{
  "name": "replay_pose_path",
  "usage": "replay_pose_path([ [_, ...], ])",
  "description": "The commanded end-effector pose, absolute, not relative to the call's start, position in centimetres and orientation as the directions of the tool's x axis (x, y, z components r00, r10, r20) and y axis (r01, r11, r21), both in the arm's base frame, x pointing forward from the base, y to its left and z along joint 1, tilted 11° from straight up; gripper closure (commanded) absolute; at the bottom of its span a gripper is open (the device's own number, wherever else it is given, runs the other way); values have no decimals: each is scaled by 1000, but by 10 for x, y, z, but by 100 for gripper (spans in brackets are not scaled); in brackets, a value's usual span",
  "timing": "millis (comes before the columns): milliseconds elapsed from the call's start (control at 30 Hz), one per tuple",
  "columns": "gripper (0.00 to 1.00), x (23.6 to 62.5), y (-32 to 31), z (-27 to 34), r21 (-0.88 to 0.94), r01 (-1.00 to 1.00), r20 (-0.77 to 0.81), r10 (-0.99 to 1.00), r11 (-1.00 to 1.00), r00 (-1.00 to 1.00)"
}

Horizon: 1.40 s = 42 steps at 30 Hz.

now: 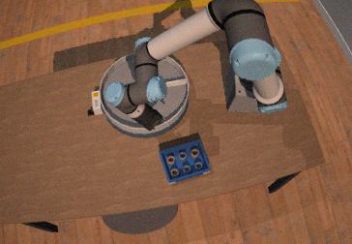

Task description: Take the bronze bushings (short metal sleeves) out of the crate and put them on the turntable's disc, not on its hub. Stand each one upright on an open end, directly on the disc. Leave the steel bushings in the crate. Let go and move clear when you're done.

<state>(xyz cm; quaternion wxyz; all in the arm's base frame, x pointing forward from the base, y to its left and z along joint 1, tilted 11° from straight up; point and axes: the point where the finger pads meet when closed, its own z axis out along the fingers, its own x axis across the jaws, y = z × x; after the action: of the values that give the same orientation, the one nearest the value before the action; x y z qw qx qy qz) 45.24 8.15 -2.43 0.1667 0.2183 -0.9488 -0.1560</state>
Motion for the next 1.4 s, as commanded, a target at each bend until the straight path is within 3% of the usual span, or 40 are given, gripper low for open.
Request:
replay_pose_path([
  [0, 0, 449, 59, -25, 331, -271, 237, -358, 904, -903],
  [667, 0, 413, -24, -27, 228, 163, 201, 118, 960, -973],
  [1367, 0, 364, -83, -29, 170, 566, 135, 549, 807, -825],
])
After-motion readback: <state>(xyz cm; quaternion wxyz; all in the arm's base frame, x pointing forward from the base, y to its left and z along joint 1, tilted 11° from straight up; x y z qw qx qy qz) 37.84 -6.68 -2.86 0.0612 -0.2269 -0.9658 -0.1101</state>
